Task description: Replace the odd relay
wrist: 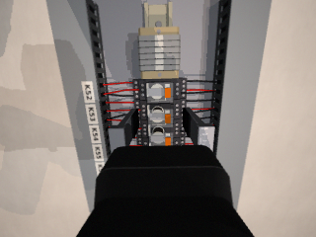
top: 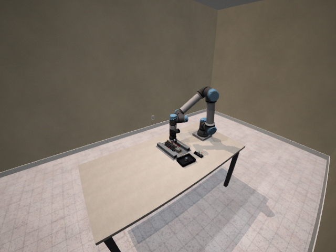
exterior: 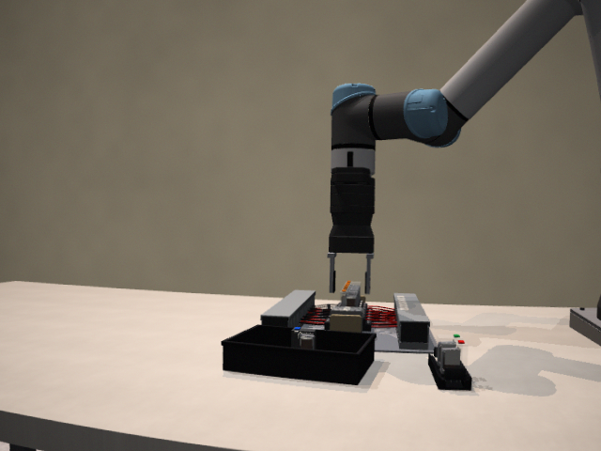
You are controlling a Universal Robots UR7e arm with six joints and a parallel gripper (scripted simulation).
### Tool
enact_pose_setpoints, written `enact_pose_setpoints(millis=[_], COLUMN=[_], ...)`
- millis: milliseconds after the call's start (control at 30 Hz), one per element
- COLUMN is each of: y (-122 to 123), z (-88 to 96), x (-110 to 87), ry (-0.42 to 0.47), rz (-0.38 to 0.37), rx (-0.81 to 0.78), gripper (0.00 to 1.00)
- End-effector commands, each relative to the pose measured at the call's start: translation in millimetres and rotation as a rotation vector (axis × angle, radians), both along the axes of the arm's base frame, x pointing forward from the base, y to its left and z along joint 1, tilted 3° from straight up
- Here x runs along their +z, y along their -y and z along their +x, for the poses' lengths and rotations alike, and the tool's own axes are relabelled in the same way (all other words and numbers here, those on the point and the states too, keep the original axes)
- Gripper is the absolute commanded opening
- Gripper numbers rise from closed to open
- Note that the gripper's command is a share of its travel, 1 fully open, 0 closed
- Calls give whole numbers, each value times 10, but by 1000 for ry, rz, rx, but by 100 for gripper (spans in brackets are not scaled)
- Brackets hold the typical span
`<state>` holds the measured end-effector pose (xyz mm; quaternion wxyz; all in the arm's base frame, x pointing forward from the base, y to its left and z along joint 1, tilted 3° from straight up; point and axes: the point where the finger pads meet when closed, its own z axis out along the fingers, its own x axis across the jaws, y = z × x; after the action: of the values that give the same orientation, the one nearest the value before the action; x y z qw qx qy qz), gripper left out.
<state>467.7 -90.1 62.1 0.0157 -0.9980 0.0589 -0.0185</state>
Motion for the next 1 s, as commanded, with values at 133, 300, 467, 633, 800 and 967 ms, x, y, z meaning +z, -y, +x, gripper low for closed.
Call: enact_pose_setpoints(millis=[133, 300, 467, 633, 800, 967], y=[2, 3, 3, 3, 4, 5], z=[3, 1, 1, 1, 0, -2], x=[6, 46, 46, 46, 82, 106], ry=[1, 1, 1, 1, 1, 1], rz=[-1, -1, -1, -1, -1, -1], rx=[0, 0, 0, 0, 0, 0], gripper=[100, 100, 100, 100, 100, 100])
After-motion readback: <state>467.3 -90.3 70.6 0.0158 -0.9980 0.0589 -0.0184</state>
